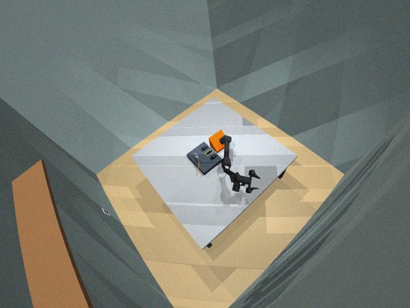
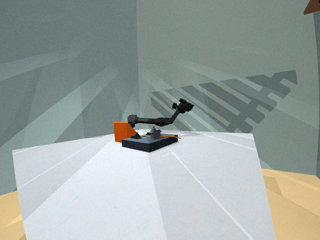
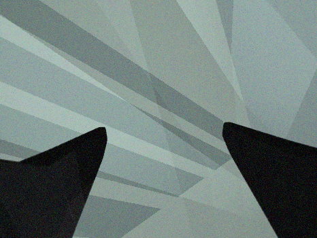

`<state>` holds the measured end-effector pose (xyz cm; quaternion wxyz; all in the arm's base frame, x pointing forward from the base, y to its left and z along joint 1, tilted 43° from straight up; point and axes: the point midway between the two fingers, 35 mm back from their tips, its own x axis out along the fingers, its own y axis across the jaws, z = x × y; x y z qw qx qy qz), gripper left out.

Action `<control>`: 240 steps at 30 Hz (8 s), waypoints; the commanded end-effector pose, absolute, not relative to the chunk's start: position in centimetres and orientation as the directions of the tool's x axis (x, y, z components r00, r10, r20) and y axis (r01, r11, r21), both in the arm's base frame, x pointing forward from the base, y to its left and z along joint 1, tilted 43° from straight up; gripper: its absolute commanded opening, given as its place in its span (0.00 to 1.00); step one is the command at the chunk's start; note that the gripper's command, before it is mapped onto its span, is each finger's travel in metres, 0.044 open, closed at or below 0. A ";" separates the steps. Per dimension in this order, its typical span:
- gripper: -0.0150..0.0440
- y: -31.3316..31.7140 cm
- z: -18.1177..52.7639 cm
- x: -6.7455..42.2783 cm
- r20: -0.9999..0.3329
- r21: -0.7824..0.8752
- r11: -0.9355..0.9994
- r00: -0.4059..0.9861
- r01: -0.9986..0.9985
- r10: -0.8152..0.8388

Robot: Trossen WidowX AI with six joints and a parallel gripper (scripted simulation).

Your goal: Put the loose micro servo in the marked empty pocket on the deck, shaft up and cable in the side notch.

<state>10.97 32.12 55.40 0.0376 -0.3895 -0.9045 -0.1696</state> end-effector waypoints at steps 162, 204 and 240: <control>1.00 -35.0 36.5 16.4 -0.520 0.694 -0.179 0.314 0.697 -0.794; 1.00 -15.0 11.7 32.8 -0.906 0.215 -0.105 0.239 0.971 0.351; 1.00 -3.0 4.8 33.4 -0.732 -0.053 -0.023 -0.023 0.998 0.681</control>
